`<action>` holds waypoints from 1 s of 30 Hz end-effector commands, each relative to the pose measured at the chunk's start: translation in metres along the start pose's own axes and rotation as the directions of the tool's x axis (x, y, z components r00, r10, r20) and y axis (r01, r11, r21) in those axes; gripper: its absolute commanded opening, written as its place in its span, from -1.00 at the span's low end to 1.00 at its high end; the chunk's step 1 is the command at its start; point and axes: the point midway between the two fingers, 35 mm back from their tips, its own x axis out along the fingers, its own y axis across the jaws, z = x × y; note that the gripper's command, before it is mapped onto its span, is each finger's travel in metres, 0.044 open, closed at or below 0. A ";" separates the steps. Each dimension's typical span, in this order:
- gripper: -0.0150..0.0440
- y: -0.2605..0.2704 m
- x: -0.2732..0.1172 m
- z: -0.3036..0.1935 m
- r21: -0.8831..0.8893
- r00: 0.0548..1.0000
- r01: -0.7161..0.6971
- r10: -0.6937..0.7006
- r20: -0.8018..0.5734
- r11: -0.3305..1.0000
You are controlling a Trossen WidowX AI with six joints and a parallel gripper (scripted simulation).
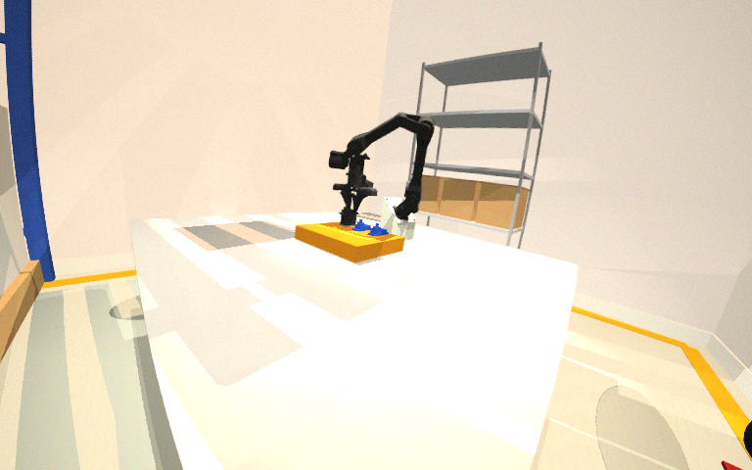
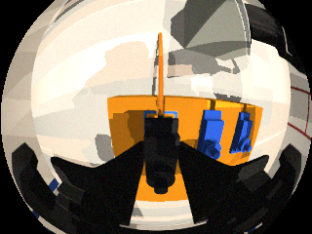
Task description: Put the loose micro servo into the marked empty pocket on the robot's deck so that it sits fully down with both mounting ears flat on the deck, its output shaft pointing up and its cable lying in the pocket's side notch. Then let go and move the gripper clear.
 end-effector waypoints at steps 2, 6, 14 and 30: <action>-0.49 0.000 0.005 0.000 0.007 1.000 0.003 -0.003 -0.004 1.000; -0.49 0.000 0.008 0.000 0.007 1.000 0.003 -0.003 -0.005 1.000; -0.49 -0.001 0.013 0.000 0.007 1.000 0.003 -0.003 -0.005 1.000; -0.49 -0.001 0.026 0.000 0.007 1.000 0.004 -0.004 -0.005 1.000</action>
